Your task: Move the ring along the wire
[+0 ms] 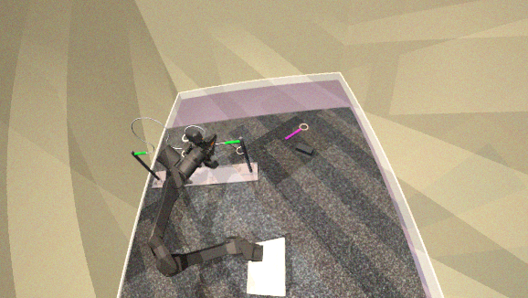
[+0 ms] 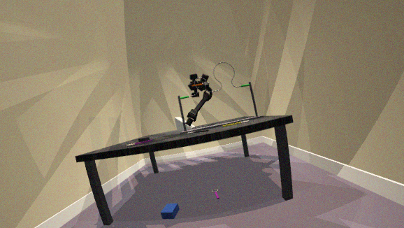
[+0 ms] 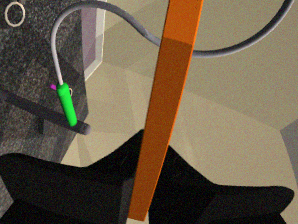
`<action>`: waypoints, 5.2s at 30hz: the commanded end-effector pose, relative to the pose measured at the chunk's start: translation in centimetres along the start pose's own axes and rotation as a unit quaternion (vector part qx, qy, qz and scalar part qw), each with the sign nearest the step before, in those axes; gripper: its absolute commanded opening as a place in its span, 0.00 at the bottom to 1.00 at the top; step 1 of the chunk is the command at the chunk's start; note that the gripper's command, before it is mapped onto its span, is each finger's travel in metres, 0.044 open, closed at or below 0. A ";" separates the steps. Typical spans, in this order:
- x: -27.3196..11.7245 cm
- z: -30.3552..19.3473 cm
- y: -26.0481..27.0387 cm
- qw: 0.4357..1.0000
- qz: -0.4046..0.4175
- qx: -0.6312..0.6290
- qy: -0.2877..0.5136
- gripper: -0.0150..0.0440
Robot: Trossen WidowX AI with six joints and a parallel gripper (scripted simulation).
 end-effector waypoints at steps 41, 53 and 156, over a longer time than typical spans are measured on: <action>-0.1 1.3 3.1 0.891 0.215 0.393 -0.077 0.00; -0.5 2.2 3.8 0.817 0.273 0.498 -0.097 0.00; -4.3 7.4 -0.5 -0.217 0.468 0.841 -0.161 0.00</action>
Point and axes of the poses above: the point midway between the two fingers, 35 mm back from their tips, its own x axis out along the fingers, its own y axis across the jaws, z = x × y, the point moved 7 cm from there along -x, back along the fingers, and after that the axes turned 6 degrees about -x, right-handed, at the moved point
